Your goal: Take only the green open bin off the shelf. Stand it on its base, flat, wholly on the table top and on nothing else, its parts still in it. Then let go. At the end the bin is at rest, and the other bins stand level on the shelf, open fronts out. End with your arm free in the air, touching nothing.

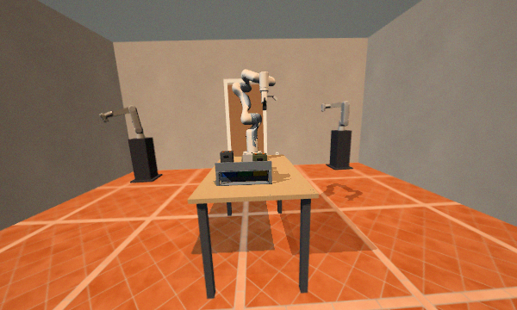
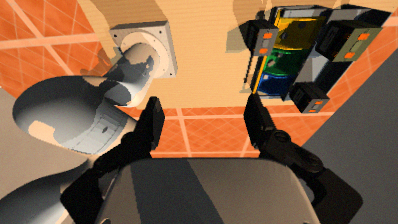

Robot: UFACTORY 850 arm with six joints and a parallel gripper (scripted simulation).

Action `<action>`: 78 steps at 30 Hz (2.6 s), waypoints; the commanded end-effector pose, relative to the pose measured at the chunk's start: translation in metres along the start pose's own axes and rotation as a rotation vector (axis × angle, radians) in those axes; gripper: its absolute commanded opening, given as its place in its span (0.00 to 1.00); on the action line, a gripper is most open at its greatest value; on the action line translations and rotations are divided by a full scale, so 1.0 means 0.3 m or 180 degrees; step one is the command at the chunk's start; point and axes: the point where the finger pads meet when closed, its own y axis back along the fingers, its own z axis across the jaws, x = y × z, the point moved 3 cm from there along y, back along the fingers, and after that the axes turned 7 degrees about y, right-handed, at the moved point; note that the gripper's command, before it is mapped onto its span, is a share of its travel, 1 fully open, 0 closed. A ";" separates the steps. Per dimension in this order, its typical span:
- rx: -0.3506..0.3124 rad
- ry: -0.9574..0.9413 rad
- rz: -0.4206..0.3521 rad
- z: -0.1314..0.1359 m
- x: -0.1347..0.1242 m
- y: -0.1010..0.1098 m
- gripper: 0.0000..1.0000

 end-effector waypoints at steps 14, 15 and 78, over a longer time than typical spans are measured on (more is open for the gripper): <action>-0.0002 -0.0003 0.0003 0.114 -0.102 0.002 1.00; -0.0003 -0.0003 0.0002 0.137 -0.124 0.002 1.00; -0.0004 -0.0003 0.0001 0.602 -0.545 0.003 1.00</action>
